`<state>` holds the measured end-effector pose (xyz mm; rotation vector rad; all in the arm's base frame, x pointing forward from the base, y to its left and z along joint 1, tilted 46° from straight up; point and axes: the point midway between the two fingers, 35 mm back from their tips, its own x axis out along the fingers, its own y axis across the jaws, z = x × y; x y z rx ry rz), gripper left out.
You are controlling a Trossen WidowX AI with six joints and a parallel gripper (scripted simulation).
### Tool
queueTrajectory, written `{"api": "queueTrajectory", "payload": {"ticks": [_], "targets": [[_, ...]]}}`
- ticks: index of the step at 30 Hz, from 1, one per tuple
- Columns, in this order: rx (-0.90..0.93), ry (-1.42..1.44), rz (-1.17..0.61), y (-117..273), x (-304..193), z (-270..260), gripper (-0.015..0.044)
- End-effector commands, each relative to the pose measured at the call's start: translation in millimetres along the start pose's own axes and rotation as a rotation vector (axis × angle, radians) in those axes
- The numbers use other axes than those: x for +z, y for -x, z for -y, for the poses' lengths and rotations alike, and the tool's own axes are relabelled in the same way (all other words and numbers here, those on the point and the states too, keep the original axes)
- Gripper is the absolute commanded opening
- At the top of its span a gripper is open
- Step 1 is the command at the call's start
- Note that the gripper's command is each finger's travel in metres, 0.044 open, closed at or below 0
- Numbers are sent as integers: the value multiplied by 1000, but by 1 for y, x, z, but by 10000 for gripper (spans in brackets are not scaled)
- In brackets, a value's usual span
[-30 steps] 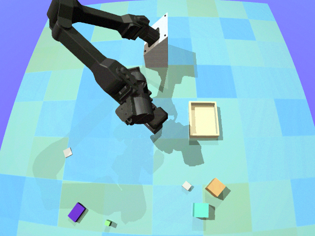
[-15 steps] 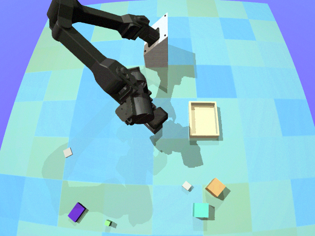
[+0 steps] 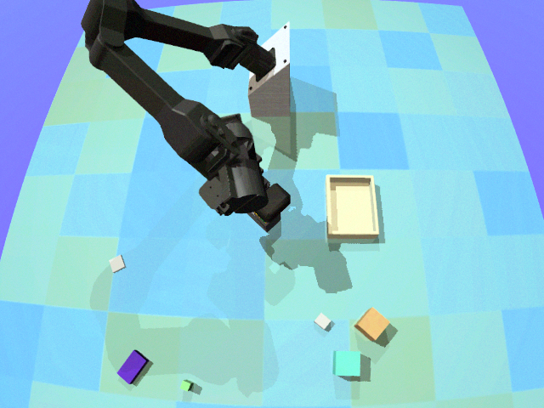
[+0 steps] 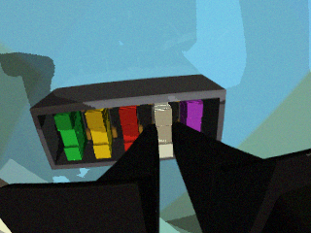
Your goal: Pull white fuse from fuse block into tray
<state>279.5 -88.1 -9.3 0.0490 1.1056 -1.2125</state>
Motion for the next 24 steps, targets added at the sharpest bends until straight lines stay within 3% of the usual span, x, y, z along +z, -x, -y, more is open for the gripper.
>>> {"api": "queueTrajectory", "payload": {"ticks": [1,24], "targets": [[6,-7,1,4,1,-1,0],[5,-4,1,15,1,-1,0]]}}
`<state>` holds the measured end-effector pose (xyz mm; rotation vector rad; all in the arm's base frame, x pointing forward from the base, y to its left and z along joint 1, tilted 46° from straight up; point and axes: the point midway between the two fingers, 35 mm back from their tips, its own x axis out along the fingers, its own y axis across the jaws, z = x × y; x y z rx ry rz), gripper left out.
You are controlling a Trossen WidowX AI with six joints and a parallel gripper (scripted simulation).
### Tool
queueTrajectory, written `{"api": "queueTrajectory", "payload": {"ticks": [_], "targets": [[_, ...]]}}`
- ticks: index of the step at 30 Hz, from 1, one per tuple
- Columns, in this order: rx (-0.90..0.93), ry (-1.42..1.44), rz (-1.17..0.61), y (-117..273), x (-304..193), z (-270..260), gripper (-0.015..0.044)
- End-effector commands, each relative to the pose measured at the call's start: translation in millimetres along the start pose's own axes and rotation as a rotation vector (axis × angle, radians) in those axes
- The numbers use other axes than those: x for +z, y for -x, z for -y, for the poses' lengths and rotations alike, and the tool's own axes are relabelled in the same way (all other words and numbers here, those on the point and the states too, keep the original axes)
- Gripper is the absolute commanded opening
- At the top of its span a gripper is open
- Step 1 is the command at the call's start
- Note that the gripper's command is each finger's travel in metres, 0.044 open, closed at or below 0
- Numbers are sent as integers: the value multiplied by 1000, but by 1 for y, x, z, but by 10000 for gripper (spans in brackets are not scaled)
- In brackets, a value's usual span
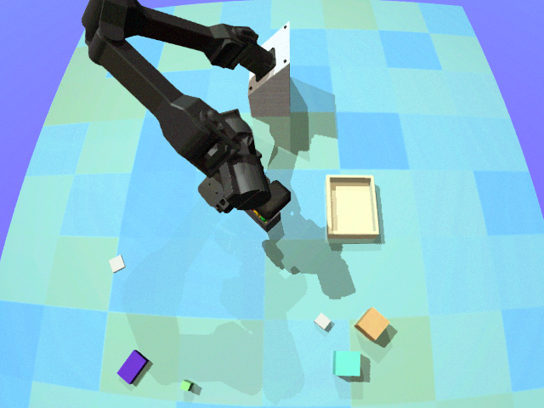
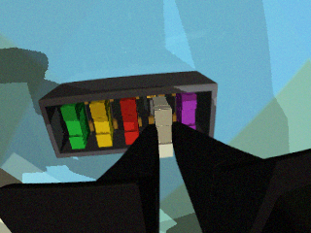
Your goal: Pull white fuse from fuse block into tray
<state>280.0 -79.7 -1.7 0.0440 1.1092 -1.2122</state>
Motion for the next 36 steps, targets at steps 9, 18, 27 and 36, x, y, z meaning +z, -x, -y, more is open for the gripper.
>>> {"api": "queueTrajectory", "payload": {"ticks": [9,18,27,36], "targets": [[8,-8,2,8,1,-1,0],[7,-7,2,13,1,-1,0],[7,-6,2,17,1,-1,0],[6,-5,2,21,1,-1,0]]}}
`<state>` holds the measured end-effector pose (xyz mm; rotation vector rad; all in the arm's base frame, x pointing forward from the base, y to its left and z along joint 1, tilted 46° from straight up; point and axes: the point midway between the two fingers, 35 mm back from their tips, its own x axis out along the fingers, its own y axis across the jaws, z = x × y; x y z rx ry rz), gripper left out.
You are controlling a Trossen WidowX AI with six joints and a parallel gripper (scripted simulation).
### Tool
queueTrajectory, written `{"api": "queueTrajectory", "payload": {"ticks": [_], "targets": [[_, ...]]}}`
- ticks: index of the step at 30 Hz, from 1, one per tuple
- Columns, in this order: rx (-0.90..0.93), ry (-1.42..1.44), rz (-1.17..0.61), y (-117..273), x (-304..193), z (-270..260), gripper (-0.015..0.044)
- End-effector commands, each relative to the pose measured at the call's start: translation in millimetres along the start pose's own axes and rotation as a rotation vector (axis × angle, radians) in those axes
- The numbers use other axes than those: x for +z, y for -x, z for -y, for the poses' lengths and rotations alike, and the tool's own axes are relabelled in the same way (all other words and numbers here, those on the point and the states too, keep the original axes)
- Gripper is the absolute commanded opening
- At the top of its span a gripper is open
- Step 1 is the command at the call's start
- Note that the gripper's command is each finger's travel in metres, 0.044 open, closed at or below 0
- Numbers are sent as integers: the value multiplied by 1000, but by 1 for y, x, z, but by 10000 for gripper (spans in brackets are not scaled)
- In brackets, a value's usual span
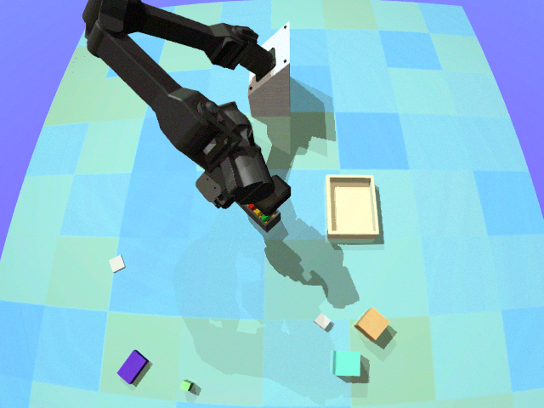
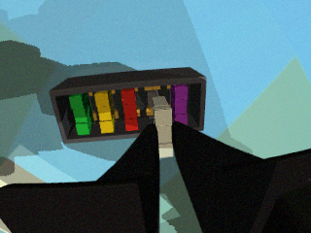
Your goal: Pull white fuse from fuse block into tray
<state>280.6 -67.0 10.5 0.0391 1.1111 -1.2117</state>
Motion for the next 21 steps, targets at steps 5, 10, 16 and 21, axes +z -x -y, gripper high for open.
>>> {"api": "queueTrajectory", "payload": {"ticks": [5,10,16,21], "targets": [[8,-9,1,6,1,-1,0],[8,-9,1,10,1,-1,0],[9,-9,1,20,1,-1,0],[9,-9,1,27,1,-1,0]]}}
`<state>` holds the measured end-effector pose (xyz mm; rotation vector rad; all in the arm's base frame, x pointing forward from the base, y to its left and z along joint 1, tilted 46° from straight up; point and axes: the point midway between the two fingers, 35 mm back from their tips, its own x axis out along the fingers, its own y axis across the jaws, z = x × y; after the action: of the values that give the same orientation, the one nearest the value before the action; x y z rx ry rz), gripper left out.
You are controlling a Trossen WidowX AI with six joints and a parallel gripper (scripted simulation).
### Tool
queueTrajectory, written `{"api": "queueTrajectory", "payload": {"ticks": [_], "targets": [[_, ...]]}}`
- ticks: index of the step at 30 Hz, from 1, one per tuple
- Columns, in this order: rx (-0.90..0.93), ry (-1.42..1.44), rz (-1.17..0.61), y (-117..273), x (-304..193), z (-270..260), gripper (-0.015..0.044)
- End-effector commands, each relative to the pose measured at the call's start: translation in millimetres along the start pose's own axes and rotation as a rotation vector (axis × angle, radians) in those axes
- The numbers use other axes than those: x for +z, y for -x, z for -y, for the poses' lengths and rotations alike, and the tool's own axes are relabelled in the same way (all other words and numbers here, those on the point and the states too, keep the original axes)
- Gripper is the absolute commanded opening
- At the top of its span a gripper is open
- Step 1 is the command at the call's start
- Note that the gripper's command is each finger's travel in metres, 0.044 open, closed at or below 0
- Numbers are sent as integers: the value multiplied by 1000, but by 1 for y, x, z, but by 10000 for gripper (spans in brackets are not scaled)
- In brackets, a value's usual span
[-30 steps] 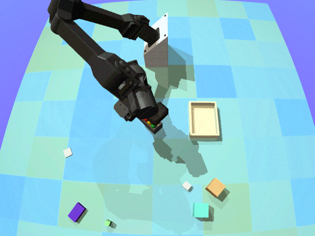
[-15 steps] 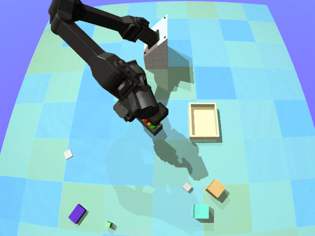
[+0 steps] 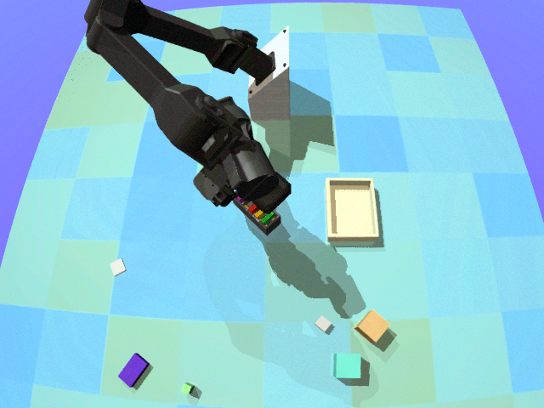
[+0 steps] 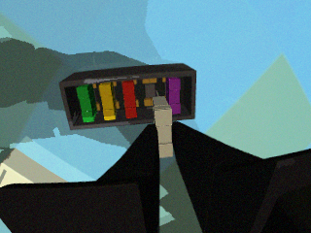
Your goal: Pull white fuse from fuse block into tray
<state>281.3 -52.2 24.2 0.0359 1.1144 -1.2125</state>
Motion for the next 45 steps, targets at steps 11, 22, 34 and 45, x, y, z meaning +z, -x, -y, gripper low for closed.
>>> {"api": "queueTrajectory", "payload": {"ticks": [11,22,34,45], "targets": [[18,-11,-2,10,-7,-22,0],[28,-10,-8,16,-36,-72,0],[30,-11,-10,18,-80,-121,0],[23,-14,-5,13,-129,-157,0]]}}
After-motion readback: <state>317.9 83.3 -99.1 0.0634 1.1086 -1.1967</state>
